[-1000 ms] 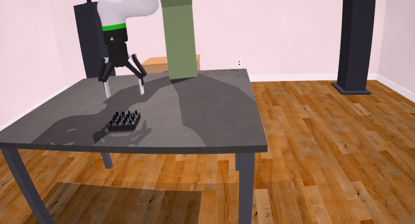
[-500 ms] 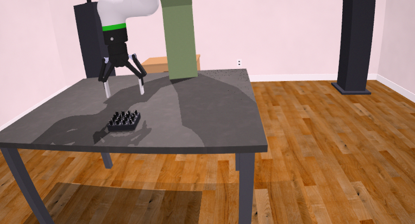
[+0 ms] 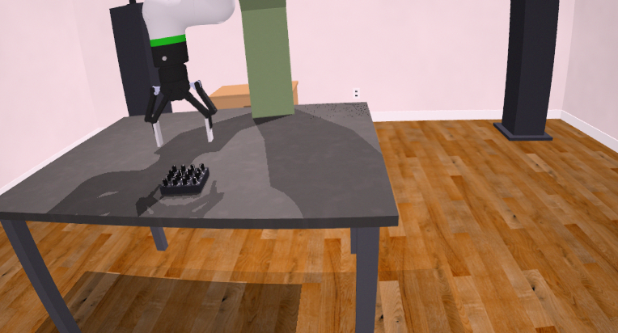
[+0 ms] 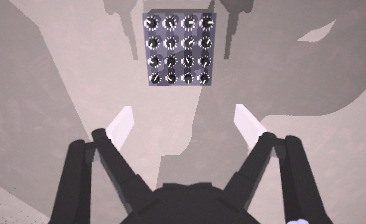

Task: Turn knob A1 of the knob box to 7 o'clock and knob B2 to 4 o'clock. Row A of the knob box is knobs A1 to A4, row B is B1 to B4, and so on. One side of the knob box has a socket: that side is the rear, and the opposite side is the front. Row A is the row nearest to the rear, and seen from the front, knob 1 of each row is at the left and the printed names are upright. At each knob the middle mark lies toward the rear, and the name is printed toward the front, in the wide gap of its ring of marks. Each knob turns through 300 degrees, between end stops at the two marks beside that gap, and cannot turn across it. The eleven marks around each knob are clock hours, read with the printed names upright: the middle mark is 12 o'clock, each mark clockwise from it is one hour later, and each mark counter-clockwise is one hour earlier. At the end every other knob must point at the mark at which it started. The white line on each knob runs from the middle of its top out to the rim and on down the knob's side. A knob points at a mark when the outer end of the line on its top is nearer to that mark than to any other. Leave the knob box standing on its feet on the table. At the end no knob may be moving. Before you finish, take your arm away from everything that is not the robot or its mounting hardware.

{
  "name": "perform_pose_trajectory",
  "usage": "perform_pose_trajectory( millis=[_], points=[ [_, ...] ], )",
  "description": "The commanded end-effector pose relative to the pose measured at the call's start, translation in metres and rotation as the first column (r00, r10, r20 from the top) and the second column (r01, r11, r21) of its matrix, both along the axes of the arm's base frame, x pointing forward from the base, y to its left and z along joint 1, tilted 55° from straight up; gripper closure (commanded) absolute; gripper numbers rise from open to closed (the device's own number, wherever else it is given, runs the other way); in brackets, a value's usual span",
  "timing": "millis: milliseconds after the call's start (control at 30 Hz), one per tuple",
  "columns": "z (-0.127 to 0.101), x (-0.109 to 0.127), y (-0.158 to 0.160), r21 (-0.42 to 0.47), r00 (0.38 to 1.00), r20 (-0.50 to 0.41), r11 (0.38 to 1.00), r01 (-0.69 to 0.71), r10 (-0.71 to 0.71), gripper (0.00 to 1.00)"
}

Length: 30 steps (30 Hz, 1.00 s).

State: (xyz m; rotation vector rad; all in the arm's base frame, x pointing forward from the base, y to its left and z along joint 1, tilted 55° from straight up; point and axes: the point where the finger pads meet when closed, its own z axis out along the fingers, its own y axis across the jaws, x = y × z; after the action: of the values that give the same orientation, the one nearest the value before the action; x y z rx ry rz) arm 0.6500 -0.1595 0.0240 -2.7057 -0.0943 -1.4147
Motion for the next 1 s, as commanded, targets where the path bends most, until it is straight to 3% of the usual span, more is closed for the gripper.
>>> perform_pose_trajectory(
  millis=[0, 67, 133, 200, 367, 400, 967],
  points=[
    [0.035, 0.023, -0.008, 0.029, 1.0, 0.003, 1.0, 0.0, 0.0, 0.0],
    [0.051, 0.032, -0.013, 0.037, 1.0, 0.002, 0.999, 0.004, -0.004, 0.0],
    [0.051, 0.032, -0.013, 0.037, 1.0, 0.002, 0.999, 0.004, -0.004, 0.0],
    [0.081, 0.045, -0.025, 0.043, 1.0, -0.004, 0.999, 0.018, -0.018, 0.0],
    [0.102, 0.052, -0.035, 0.041, 0.999, -0.01, 0.999, 0.034, -0.033, 0.0],
    [0.102, 0.052, -0.035, 0.041, 0.999, -0.01, 0.999, 0.034, -0.033, 0.88],
    [0.102, 0.052, -0.035, 0.041, 0.999, -0.01, 0.999, 0.034, -0.033, 0.88]
  ],
)
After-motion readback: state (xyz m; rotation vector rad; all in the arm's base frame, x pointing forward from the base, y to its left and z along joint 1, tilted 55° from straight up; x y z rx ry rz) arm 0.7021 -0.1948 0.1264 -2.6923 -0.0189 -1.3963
